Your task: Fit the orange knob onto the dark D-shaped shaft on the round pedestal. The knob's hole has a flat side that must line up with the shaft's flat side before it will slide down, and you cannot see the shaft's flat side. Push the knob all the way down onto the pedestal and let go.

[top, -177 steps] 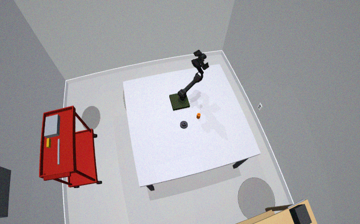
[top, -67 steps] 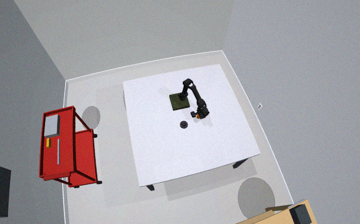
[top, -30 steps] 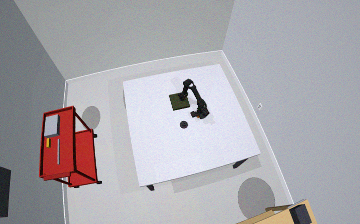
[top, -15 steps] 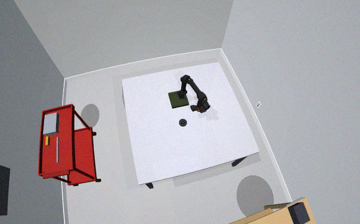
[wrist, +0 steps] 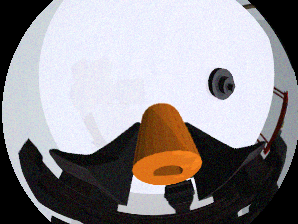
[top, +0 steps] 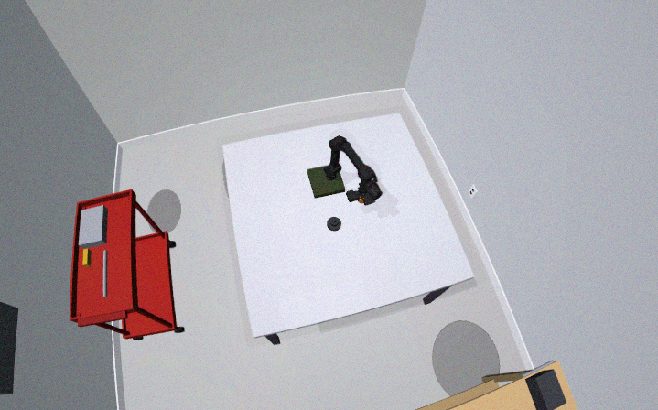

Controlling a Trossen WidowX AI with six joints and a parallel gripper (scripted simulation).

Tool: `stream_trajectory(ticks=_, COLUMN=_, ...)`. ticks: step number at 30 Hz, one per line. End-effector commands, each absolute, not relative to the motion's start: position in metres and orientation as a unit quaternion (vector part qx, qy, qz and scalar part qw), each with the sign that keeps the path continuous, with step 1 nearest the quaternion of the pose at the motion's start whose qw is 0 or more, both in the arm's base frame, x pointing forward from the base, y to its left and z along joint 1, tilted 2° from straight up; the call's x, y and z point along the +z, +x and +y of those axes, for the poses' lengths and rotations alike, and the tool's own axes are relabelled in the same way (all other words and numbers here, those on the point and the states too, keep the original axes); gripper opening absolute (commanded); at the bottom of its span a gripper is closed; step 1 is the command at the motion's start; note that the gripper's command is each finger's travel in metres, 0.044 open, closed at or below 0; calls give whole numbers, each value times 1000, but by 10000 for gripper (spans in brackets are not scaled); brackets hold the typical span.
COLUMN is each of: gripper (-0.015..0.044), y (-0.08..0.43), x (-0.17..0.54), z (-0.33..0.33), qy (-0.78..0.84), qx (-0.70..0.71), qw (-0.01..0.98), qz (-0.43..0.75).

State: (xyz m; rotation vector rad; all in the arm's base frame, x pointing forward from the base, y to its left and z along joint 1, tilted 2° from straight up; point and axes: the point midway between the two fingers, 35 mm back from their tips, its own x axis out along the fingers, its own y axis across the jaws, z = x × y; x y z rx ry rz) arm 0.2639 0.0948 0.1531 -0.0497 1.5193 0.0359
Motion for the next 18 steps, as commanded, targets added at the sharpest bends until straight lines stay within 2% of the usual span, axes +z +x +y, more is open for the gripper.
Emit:
stream_trajectory(ticks=1, gripper=0, y=271, x=153, z=87, qy=-21, qx=17, qw=728, qz=685)
stream_trajectory(ticks=18, gripper=0, y=292, x=142, z=40, qy=-24, qx=10, qw=732, qz=681)
